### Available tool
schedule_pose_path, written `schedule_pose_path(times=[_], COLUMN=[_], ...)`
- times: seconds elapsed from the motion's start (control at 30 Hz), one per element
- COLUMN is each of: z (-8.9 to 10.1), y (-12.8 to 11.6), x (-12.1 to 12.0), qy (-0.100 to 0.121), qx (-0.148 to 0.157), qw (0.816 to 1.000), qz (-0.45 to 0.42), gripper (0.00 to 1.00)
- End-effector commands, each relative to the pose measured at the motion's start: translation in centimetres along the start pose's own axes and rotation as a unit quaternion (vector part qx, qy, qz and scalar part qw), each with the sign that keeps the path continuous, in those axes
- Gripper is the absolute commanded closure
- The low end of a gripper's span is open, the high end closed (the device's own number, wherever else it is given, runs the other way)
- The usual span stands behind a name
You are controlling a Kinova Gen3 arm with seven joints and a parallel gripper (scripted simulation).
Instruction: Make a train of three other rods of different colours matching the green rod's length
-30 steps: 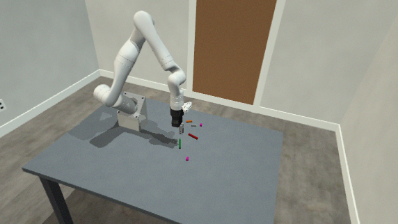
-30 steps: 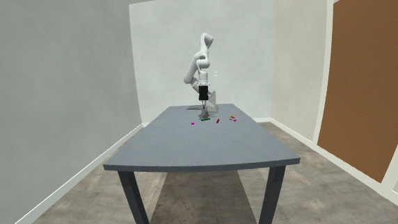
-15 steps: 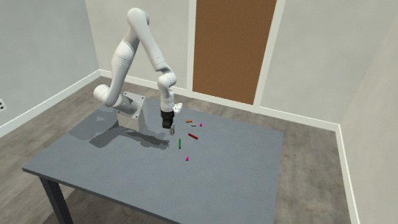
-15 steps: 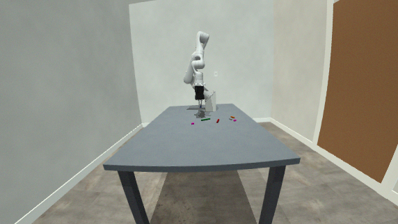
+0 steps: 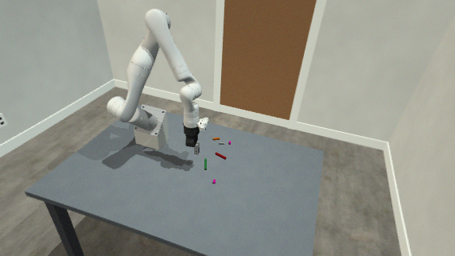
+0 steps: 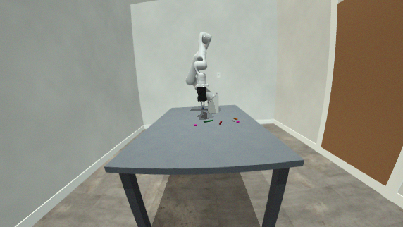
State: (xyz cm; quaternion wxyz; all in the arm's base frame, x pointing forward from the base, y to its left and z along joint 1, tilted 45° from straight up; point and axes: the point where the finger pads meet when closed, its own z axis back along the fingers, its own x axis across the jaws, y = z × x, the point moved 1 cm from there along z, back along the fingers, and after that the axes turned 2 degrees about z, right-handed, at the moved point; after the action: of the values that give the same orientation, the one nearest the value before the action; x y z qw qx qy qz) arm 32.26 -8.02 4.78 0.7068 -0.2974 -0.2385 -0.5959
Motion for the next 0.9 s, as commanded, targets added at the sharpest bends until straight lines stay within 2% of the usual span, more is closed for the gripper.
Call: schedule_pose_path(times=[0.0,0.2,0.67,0.73,0.87], z=[-0.2,-1.1,-6.7,-6.7,-7.9], y=[0.0,0.0,0.0,0.0,0.0], x=[0.0,0.0,0.0,0.0,0.0], qy=[0.0,0.0,0.0,0.0,0.0], qx=[0.0,0.0,0.0,0.0,0.0], qw=[1.0,1.0,1.0,1.0,1.0], qz=[0.0,0.0,0.0,0.0,0.0], gripper=[0.76,0.76,0.76,0.76,0.76])
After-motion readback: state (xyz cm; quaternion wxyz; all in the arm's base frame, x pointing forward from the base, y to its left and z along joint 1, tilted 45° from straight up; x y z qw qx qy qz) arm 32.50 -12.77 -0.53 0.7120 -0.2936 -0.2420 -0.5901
